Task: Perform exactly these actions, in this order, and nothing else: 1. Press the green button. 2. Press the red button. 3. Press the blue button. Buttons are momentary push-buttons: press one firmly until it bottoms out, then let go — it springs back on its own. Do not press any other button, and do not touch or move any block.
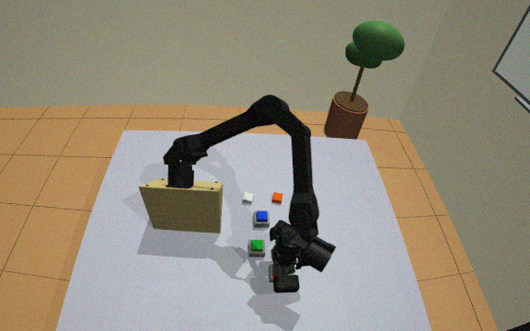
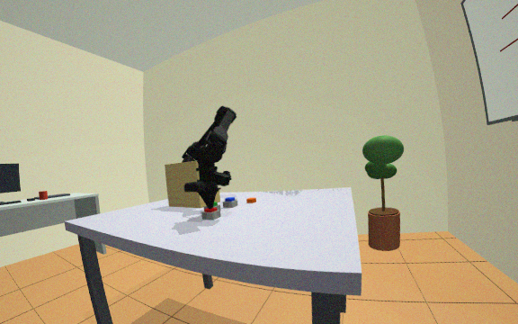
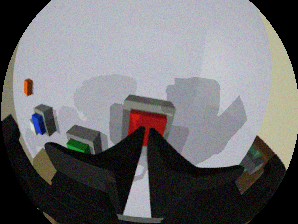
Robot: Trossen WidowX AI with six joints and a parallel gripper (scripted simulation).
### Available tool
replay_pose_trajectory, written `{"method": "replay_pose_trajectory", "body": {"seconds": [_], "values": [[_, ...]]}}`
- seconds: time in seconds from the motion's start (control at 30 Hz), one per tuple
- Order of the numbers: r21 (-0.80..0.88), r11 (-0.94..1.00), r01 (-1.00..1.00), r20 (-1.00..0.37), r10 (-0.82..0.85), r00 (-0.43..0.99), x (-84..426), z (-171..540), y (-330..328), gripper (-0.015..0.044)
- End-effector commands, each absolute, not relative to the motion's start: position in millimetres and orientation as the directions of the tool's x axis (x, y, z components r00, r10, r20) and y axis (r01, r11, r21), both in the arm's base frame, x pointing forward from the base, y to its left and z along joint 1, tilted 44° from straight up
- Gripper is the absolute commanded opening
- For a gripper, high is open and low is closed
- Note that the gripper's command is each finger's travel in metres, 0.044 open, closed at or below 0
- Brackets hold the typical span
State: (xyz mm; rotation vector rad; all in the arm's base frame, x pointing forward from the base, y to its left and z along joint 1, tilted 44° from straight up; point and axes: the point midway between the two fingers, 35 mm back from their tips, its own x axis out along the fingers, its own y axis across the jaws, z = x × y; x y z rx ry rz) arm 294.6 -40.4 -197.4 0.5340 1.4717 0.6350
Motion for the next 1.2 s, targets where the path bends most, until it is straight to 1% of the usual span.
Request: {"method": "replay_pose_trajectory", "body": {"seconds": [0.0, 0.53, 0.63, 0.8, 0.93, 1.1, 1.17], "values": [[0.684, 0.727, -0.061, -0.729, 0.685, -0.007, 293, -200, -38, 0.002], [0.684, 0.727, -0.061, -0.729, 0.685, -0.007, 293, -200, -38, 0.002], [0.682, 0.729, -0.061, -0.731, 0.683, -0.007, 294, -179, -58, 0.002], [0.682, 0.729, -0.061, -0.731, 0.683, -0.007, 294, -173, -64, 0.002], [0.68, 0.731, -0.06, -0.733, 0.68, -0.007, 295, -133, -102, 0.002], [0.679, 0.731, -0.06, -0.733, 0.68, -0.008, 295, -129, -103, 0.002], [0.677, 0.733, -0.059, -0.735, 0.678, -0.007, 296, -115, -91, 0.002]]}}
